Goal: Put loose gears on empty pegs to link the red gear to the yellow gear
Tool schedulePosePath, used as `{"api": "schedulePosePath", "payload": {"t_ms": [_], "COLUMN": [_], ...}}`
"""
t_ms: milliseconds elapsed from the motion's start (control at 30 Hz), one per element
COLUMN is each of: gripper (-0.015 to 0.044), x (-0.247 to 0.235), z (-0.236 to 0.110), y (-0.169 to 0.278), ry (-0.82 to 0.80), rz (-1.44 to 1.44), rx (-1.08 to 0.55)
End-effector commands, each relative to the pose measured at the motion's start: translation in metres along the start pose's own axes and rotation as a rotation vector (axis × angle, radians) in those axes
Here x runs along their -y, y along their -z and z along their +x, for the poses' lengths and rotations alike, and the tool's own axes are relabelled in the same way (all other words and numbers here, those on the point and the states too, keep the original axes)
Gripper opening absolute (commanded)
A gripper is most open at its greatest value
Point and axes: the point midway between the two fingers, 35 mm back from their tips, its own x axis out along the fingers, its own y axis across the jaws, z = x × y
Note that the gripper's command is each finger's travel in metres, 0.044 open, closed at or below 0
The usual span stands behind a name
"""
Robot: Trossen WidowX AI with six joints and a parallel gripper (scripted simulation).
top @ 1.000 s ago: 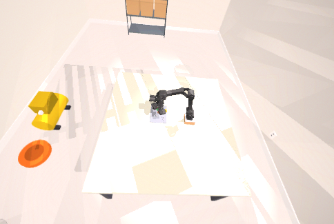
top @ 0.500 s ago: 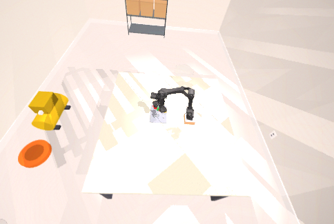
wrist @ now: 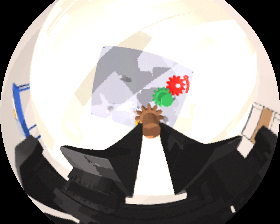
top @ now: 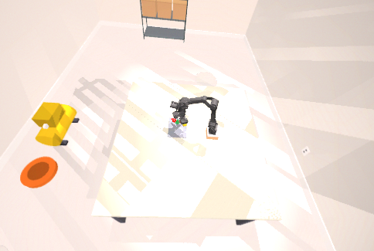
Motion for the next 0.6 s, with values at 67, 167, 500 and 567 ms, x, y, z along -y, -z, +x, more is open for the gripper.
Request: {"api": "schedulePosePath", "payload": {"t_ms": [67, 167, 500, 567], "gripper": [0.0000, 0.0000, 0.0000, 0.0000], "x": [0.0020, 0.0020, 0.0021, 0.0021], "z": [0.0005, 0.0003, -0.0002, -0.0003], "y": [0.0036, 0.0036, 0.0036, 0.0036], "ry": [0.002, 0.002, 0.002, 0.002], "rz": [-0.006, 0.019, 0.271, 0.328], "rx": [-0.004, -0.004, -0.004, -0.003]}}
